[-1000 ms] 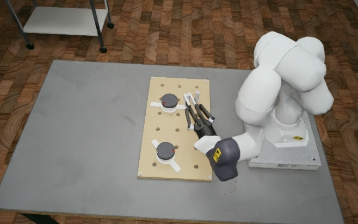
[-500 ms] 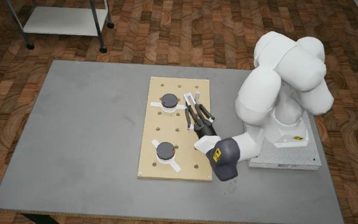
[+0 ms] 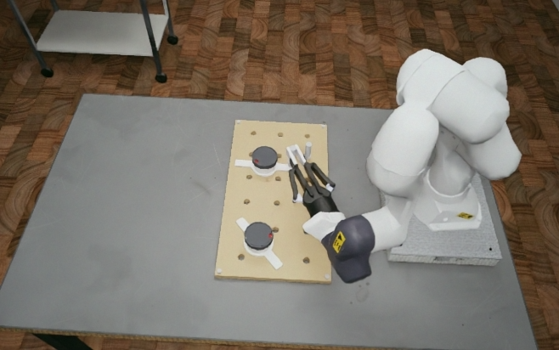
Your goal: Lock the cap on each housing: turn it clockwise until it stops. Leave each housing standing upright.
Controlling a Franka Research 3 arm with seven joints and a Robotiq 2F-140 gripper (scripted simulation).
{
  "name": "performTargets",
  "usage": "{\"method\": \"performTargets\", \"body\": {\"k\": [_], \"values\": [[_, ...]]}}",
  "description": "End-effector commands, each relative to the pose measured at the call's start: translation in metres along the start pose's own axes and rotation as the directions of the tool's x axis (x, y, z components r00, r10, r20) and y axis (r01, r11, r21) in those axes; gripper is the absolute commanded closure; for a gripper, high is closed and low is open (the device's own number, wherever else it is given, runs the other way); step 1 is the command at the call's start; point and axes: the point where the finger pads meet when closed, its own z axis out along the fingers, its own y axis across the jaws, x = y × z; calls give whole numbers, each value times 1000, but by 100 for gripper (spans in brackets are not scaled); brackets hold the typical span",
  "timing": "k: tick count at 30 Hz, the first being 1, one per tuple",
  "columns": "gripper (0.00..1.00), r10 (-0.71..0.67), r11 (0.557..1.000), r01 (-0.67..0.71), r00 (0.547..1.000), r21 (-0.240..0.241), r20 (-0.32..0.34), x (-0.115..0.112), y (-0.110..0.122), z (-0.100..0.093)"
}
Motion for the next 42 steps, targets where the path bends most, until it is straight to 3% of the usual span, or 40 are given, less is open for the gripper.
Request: {"method": "performTargets", "body": {"k": [1,42], "values": [[90,7,1000,-7,1000,-3,-8,3,0,1],[90,7,1000,-7,1000,-3,-8,3,0,-15]]}}
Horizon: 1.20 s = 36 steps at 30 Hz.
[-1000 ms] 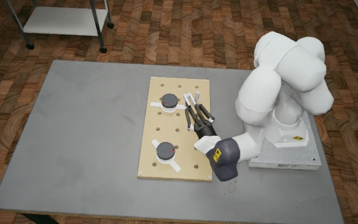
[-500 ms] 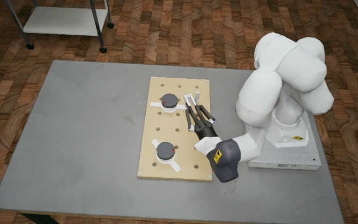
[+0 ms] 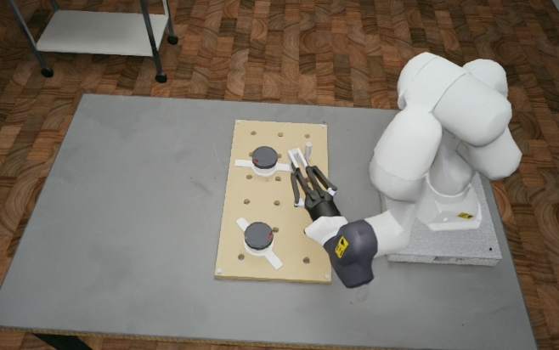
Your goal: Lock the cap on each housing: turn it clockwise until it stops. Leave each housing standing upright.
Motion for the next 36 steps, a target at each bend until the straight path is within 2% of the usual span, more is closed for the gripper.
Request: {"method": "performTargets", "body": {"k": [1,36], "values": [[90,4,1000,-4,1000,-3,-8,3,1,-2],[90,4,1000,-4,1000,-3,-8,3,0,-10]]}}
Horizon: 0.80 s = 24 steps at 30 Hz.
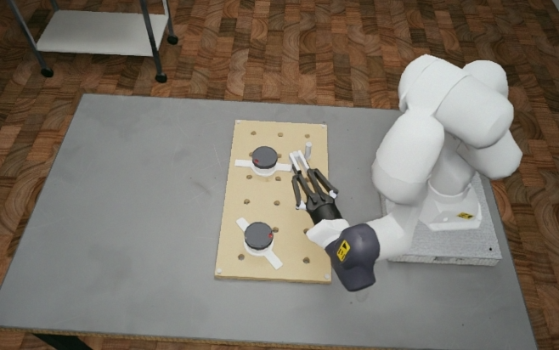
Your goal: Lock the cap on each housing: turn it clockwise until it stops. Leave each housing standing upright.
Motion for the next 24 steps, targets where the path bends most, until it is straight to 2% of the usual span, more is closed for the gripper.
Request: {"method": "performTargets", "body": {"k": [1,24], "values": [[90,2,1000,-2,1000,-3,-7,2,0,0],[90,2,1000,-2,1000,-3,-7,0,0,0]]}}
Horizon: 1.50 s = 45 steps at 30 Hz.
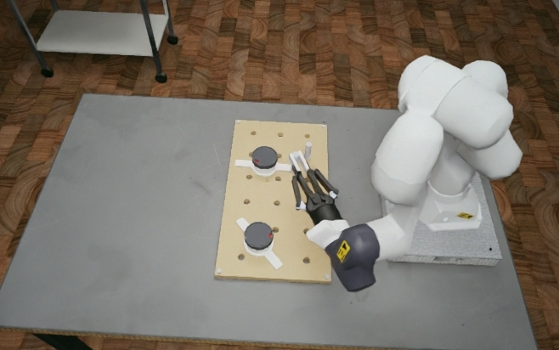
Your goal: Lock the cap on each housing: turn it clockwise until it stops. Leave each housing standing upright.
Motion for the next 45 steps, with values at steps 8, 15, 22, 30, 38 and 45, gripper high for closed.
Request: {"method": "performTargets", "body": {"k": [8,15,22,30,38,45], "values": [[90,5,1000,-5,1000,-3,-7,-1,0,0],[90,5,1000,-5,1000,-3,-7,-4,0,0],[90,5,1000,-5,1000,-3,-7,-9,0,0],[90,5,1000,-5,1000,-3,-7,-14,0,0],[90,5,1000,-5,1000,-3,-7,-23,0,0],[90,5,1000,-5,1000,-3,-7,-29,0,0]]}}
